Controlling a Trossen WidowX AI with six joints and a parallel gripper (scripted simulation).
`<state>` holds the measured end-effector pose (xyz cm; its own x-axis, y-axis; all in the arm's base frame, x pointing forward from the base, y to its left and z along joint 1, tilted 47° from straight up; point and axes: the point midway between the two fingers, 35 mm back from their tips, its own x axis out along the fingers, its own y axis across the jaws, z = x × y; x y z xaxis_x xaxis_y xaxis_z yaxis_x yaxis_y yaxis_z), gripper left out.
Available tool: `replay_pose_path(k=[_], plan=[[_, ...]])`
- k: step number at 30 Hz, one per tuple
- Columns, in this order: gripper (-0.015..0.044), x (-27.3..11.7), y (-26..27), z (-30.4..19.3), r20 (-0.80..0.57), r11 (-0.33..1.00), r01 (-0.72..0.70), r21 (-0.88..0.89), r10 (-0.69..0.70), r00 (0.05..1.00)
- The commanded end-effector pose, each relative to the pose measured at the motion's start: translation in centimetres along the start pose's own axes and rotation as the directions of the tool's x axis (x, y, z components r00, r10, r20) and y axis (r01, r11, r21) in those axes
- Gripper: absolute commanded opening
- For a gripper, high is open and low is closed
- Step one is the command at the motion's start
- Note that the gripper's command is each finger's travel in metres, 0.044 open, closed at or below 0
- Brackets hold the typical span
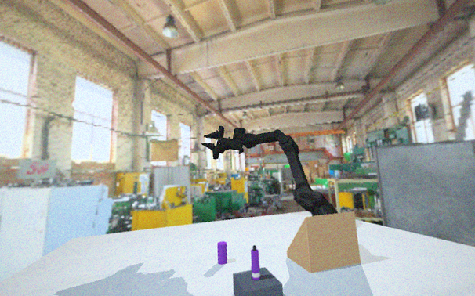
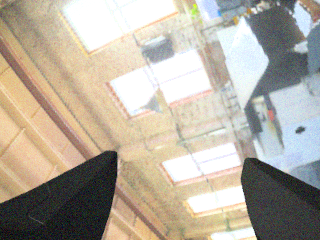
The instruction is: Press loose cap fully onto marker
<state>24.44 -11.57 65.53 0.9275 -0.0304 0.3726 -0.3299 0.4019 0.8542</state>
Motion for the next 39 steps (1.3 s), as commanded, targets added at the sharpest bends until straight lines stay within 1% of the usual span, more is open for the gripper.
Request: replay_pose_path(k=[1,6,9,13,16,19,22,24,26,28,30,33,36,38,39], plan=[[0.0237,2.2,-5.2,-0.1,0.013,0.994,0.112,0.004,-0.112,0.994],[0.0237,4.7,-12.5,-1.9,-0.001,0.956,0.291,-0.037,-0.291,0.957],[0.0237,5.4,-16.8,-3.5,-0.012,0.908,0.406,-0.105,-0.409,0.912],[0.0237,5.7,-21.1,-5.7,-0.036,0.838,0.515,-0.182,-0.529,0.848],[0.0237,5.4,-25.6,-8.5,-0.073,0.740,0.612,-0.278,-0.652,0.755],[0.0237,4.5,-29.8,-11.8,-0.107,0.616,0.675,-0.406,-0.765,0.635],[0.0237,2.8,-33.6,-15.2,-0.129,0.477,0.683,-0.553,-0.859,0.496],[0.0237,1.4,-35.7,-17.3,-0.132,0.381,0.653,-0.655,-0.908,0.397],[0.0237,-0.2,-37.5,-19.3,-0.124,0.284,0.593,-0.753,-0.947,0.296],[0.0237,-2.2,-39.4,-21.5,-0.099,0.175,0.484,-0.857,-0.979,0.180],[0.0237,-4.4,-40.9,-23.5,-0.054,0.073,0.331,-0.941,-0.996,0.067],[0.0237,-7.8,-42.5,-25.8,0.047,-0.050,0.043,-0.998,-0.996,-0.075],[0.0237,-11.0,-43.3,-27.4,0.181,-0.128,-0.281,-0.951,-0.969,-0.170],[0.0237,-13.3,-43.4,-28.2,0.308,-0.154,-0.546,-0.824,-0.929,-0.203],[0.0237,-14.1,-43.4,-28.5,0.364,-0.153,-0.649,-0.745,-0.909,-0.203]])
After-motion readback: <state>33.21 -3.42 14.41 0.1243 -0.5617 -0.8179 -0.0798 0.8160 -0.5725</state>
